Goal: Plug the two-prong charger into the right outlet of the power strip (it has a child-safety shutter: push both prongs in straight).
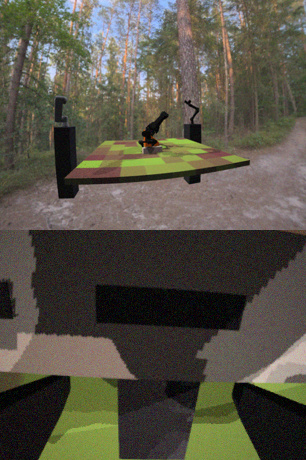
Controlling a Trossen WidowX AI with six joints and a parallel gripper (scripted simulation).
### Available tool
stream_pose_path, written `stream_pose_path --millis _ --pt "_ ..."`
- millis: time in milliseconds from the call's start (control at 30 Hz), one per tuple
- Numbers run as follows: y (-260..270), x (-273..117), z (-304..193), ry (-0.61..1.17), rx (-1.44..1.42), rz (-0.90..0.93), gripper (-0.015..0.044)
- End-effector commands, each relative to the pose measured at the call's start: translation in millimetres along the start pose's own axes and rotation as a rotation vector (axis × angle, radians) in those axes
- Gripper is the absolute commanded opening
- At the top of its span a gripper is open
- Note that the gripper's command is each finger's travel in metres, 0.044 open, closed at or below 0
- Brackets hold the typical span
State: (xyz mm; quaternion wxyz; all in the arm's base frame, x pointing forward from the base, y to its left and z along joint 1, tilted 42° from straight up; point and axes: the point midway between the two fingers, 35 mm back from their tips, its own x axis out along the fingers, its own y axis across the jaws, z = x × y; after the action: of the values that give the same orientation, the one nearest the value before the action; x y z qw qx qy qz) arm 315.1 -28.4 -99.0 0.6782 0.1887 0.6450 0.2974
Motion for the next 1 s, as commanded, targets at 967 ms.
stream_pose_path --millis 967 --pt "-1 1 -17 -0.015 -0.011 -0.001 0.0440"
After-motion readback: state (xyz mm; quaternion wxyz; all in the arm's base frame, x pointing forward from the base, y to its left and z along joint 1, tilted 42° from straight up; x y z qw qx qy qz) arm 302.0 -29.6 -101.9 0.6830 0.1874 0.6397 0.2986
